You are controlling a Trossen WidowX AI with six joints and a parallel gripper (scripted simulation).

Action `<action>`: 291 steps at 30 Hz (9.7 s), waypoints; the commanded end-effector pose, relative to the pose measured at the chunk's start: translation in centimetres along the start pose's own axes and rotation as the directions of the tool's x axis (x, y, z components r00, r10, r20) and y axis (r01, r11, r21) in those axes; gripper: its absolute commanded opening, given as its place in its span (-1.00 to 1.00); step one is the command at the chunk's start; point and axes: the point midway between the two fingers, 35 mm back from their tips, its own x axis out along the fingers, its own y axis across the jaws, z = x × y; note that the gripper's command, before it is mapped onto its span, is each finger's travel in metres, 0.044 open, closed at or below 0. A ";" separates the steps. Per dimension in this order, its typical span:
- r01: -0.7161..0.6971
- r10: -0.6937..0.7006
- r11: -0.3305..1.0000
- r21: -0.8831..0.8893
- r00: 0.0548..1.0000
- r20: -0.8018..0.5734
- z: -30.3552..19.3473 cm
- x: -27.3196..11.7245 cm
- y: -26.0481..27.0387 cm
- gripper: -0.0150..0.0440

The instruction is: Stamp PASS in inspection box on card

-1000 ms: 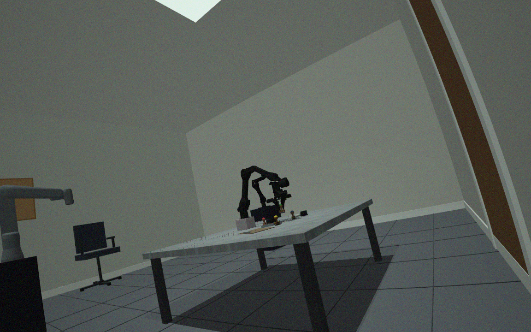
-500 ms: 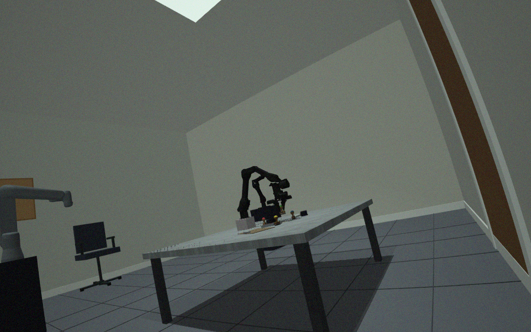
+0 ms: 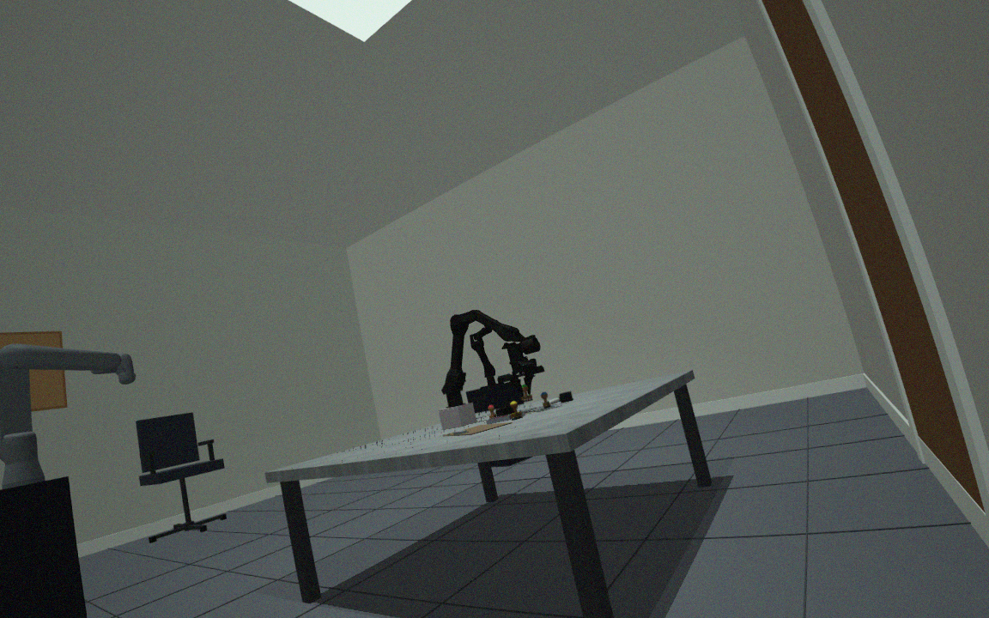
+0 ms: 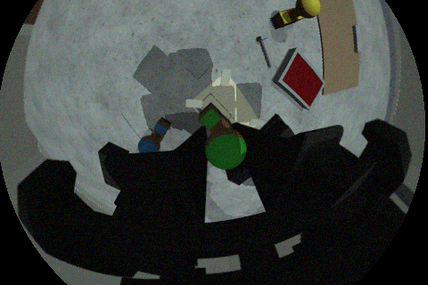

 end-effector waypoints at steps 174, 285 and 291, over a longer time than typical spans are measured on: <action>0.005 -0.005 1.000 0.004 1.000 0.004 -0.2 4.5 -0.3 -0.49; 0.003 -0.003 1.000 0.000 1.000 -0.010 -13.8 1.9 1.4 -0.49; 0.003 -0.003 1.000 0.000 1.000 -0.010 -13.9 2.9 1.3 -0.49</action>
